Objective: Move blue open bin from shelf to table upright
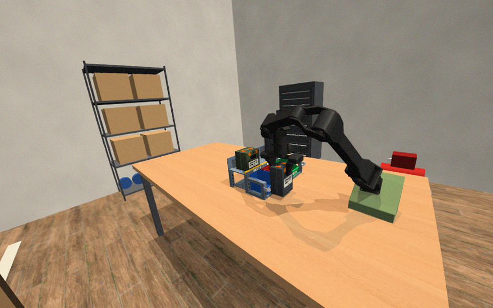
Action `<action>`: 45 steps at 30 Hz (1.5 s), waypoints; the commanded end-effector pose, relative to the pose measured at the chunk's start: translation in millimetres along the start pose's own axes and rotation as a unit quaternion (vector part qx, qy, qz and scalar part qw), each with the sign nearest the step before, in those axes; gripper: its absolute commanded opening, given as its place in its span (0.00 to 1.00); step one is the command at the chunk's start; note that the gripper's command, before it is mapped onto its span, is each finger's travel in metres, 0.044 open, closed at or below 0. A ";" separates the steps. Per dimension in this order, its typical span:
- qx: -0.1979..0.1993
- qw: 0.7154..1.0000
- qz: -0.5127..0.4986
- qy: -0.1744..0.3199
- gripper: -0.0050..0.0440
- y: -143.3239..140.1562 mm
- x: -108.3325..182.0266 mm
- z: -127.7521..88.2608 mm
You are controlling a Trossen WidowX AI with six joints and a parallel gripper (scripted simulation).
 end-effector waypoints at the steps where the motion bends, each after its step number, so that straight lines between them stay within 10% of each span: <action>1: -0.021 1.000 -0.003 -0.002 0.10 2.3 -0.4 -11.8; 45: -0.011 1.000 -0.005 -0.001 0.10 -0.1 0.6 -4.3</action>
Point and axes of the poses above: the point midway between the two fingers, 35 mm back from their tips, its own z axis out along the fingers, its own y axis across the jaws, x = y × z, the point moved 5 cm from there along -z, back along the fingers, and after that the axes turned 7 degrees about z, right-handed, at the moved point
